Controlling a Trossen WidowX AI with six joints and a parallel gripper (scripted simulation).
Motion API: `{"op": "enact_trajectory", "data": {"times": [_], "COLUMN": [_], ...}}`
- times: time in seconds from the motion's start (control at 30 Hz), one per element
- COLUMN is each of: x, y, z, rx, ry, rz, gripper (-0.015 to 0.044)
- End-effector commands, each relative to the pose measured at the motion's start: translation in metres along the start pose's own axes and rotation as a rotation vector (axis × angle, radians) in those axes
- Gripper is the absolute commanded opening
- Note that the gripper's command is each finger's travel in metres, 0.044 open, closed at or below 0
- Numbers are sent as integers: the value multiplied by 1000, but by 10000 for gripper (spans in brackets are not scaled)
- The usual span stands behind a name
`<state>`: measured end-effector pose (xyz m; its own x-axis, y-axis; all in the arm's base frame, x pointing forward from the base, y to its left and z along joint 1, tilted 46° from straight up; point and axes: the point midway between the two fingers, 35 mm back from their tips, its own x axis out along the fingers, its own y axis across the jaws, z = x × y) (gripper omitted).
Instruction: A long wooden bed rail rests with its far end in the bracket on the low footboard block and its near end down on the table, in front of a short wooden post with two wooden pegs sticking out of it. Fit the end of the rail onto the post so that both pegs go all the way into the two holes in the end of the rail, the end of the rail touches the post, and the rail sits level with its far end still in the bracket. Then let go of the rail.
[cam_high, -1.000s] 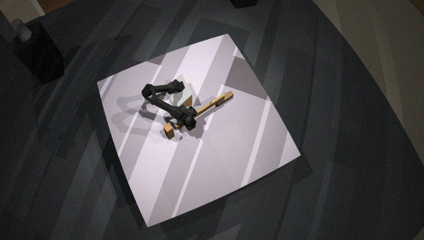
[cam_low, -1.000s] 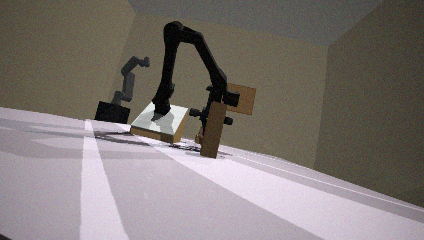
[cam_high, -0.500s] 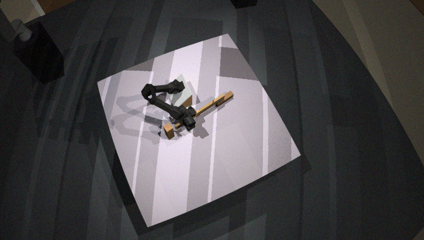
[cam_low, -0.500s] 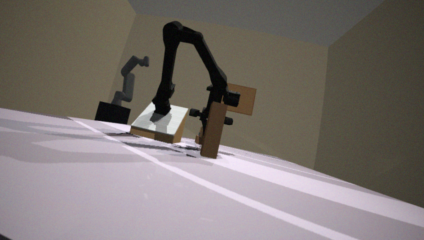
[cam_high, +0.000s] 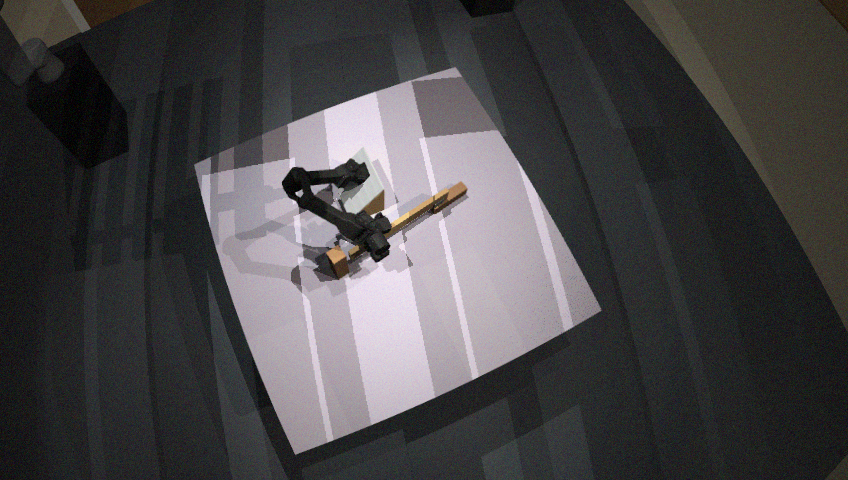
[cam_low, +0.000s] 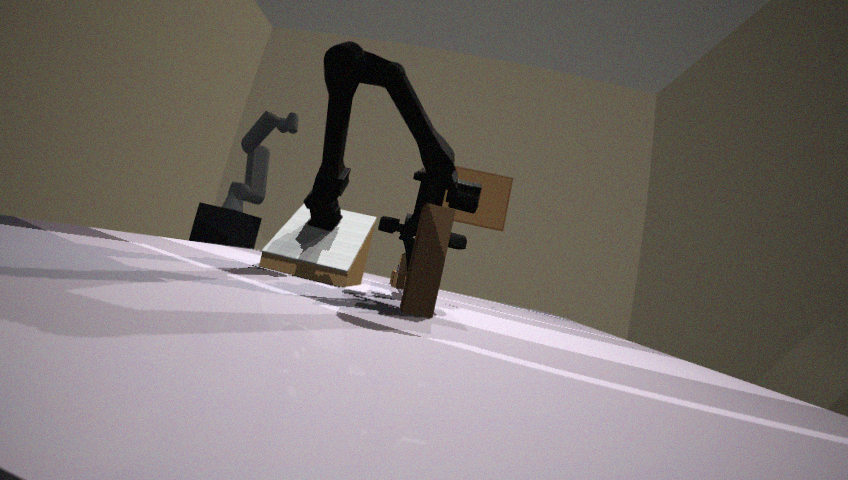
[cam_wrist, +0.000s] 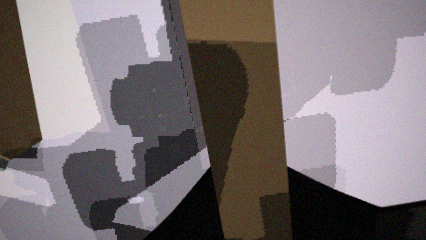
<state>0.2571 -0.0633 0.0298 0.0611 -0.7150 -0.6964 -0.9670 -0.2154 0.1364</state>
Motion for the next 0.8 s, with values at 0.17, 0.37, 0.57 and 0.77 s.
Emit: {"op": "enact_trajectory", "data": {"times": [0.17, 0.37, 0.57, 0.77], "x": [-3, -2, -2, -1], "y": [-3, -3, -3, -4], "z": [-5, -7, -9, -10], "rx": [-1, -1, -1, -1], "ry": [1, 1, 1, 1], "rz": [-7, -7, -7, -7], "gripper": [0, 0, 0, 0]}}
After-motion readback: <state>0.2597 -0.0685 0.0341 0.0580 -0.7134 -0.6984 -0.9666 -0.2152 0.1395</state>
